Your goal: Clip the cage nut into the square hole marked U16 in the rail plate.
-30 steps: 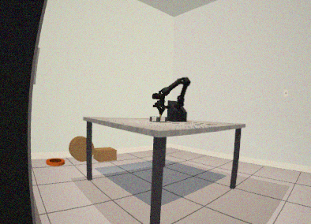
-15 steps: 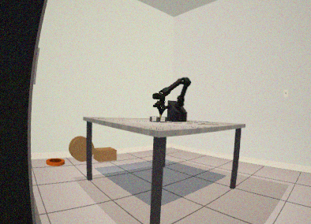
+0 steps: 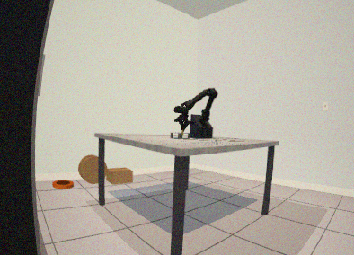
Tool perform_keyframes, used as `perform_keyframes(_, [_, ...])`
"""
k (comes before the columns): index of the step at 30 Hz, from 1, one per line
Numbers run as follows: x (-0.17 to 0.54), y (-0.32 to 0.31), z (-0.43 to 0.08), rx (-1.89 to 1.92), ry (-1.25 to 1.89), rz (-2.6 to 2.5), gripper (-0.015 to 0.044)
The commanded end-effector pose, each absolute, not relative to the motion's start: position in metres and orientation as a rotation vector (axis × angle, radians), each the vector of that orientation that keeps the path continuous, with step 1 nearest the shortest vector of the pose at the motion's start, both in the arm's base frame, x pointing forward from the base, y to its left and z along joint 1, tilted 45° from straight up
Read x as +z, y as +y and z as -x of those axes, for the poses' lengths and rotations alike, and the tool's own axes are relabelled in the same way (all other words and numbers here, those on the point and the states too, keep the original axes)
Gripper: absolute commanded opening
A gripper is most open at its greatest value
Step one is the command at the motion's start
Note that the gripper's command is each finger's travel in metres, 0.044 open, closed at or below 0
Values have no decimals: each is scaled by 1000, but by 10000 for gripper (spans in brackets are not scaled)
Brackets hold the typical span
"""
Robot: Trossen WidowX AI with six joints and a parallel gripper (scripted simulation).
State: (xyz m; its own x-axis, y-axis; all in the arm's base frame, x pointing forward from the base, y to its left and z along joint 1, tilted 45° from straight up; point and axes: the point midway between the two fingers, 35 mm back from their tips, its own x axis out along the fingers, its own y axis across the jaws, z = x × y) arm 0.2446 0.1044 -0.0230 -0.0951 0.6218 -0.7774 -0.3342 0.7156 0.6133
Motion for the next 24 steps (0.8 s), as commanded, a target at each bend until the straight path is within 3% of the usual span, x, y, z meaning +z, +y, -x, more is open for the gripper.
perform_keyframes(1, [-23,104,-244,806,1463,-248,32])
perform_keyframes(24, [-23,106,-244,779,1463,-224,32])
